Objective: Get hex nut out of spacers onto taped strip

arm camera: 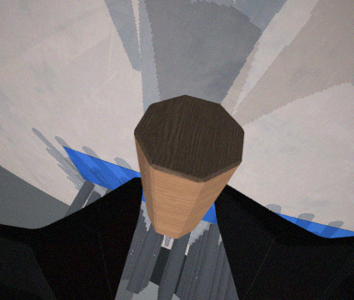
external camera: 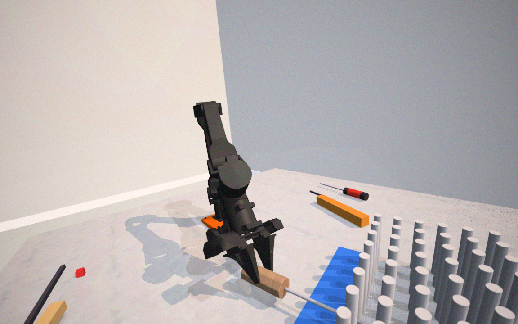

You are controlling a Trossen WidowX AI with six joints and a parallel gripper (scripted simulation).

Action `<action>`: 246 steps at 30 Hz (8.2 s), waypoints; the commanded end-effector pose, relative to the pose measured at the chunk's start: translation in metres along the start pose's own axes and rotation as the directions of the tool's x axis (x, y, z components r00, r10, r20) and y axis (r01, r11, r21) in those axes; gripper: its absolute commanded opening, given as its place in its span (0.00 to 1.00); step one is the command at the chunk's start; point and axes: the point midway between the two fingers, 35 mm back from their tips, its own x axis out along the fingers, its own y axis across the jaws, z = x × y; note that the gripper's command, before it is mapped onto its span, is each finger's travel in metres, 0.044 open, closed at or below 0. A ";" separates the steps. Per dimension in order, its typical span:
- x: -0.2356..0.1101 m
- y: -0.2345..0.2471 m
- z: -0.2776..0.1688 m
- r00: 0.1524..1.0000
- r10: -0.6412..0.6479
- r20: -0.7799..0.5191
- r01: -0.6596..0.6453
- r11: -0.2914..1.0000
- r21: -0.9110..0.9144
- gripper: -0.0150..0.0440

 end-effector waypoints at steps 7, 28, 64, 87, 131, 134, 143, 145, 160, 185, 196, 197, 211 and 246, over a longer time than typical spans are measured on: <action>0.005 0.002 -0.011 1.000 0.006 -0.009 -0.006 1.000 0.001 0.25; 0.013 0.002 -0.024 1.000 0.005 -0.010 -0.005 1.000 0.002 0.25; 0.027 0.002 -0.046 1.000 0.004 -0.013 -0.004 1.000 0.003 0.25; 0.036 0.000 -0.060 1.000 0.003 -0.016 -0.002 1.000 0.004 0.25; 0.051 -0.004 -0.047 1.000 0.001 -0.017 -0.001 1.000 0.005 0.25; 0.050 -0.004 -0.046 1.000 0.000 -0.016 0.000 1.000 0.004 0.25; 0.048 -0.005 -0.040 1.000 -0.001 -0.015 0.001 1.000 0.004 0.25; 0.047 -0.005 -0.039 1.000 -0.001 -0.014 0.001 1.000 0.004 0.25; 0.042 -0.005 -0.030 1.000 -0.002 -0.010 0.002 1.000 0.005 0.25; 0.033 -0.005 -0.015 1.000 -0.004 -0.005 0.004 1.000 0.005 0.25; 0.029 -0.005 -0.008 1.000 -0.005 -0.003 0.005 1.000 0.005 0.25; 0.029 -0.005 -0.007 1.000 -0.005 -0.003 0.005 1.000 0.005 0.25; 0.023 -0.005 0.002 1.000 -0.005 0.000 0.005 1.000 0.006 0.25; 0.009 -0.005 0.023 1.000 -0.007 0.004 0.007 1.000 0.006 0.25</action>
